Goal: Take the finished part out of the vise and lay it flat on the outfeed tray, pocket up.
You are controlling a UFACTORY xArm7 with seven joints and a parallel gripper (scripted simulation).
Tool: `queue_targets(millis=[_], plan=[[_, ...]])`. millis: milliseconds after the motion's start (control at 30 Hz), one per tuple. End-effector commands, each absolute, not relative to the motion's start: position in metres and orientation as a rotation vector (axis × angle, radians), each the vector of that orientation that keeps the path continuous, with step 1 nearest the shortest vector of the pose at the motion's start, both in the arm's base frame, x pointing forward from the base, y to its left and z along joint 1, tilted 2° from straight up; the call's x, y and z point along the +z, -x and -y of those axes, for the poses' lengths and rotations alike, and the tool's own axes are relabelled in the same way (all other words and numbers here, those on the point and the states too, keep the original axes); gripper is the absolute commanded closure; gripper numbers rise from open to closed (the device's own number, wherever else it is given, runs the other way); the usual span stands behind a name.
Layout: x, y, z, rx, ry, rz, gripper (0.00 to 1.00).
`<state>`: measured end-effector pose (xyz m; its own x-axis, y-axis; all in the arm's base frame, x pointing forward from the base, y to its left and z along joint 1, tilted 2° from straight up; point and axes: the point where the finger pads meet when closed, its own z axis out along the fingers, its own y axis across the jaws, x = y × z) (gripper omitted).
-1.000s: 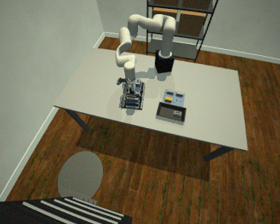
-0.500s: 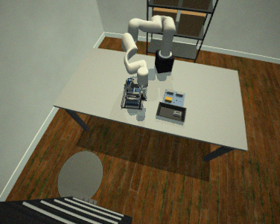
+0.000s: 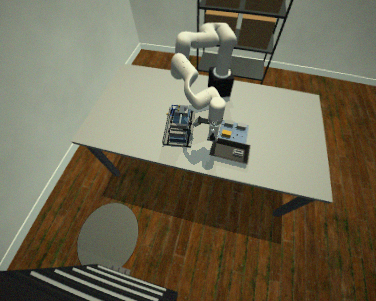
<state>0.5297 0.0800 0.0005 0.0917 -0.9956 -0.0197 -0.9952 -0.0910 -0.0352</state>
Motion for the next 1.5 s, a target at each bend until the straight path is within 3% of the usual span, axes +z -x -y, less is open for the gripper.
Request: queue_targets(millis=[0, 1467], plan=[[0.003, -0.528, -0.122, -0.021, 2.262, -2.122, 1.00], [0.004, -0.523, -0.151, -0.020, 2.247, -2.137, 1.00]])
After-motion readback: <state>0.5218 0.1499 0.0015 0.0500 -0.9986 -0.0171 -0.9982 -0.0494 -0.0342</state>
